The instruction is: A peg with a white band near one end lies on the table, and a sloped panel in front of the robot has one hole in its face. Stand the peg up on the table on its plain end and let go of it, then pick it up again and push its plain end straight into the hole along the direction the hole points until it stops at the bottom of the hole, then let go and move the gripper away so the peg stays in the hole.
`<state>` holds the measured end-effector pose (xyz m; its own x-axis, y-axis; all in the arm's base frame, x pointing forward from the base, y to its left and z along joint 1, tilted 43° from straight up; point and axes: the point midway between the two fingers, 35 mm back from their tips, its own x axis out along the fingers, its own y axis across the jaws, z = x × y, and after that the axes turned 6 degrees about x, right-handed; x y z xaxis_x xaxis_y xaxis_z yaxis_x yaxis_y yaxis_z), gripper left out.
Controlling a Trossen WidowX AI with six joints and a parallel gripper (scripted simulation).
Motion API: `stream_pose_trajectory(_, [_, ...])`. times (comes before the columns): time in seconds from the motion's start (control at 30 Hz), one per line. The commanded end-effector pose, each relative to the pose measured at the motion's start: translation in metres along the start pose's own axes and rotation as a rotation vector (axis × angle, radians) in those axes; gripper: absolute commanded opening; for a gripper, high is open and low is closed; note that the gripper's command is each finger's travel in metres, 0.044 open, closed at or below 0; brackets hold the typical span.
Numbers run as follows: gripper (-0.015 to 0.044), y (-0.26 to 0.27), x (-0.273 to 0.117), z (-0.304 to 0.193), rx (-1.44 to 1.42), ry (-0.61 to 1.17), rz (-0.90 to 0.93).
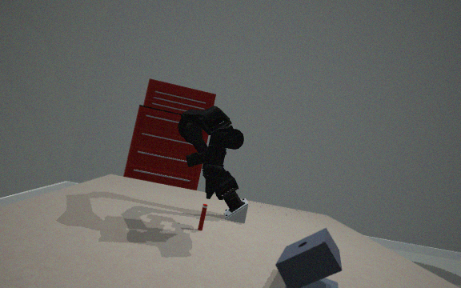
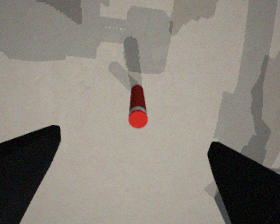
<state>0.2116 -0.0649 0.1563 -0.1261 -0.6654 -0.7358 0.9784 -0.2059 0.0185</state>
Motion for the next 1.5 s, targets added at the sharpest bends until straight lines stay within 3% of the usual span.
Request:
stream_pose_trajectory(0.0, [0.0440, -0.0007, 0.0018, 0.0000, 0.109, -0.005, 0.000])
stream_pose_trajectory(1.23, [0.0440, -0.0008, 0.0077, 0.0002, 1.053, -0.005, 0.003])
stream_pose_trajectory(1.47, [0.0440, -0.0008, 0.0082, 0.0002, 1.092, -0.005, 0.003])
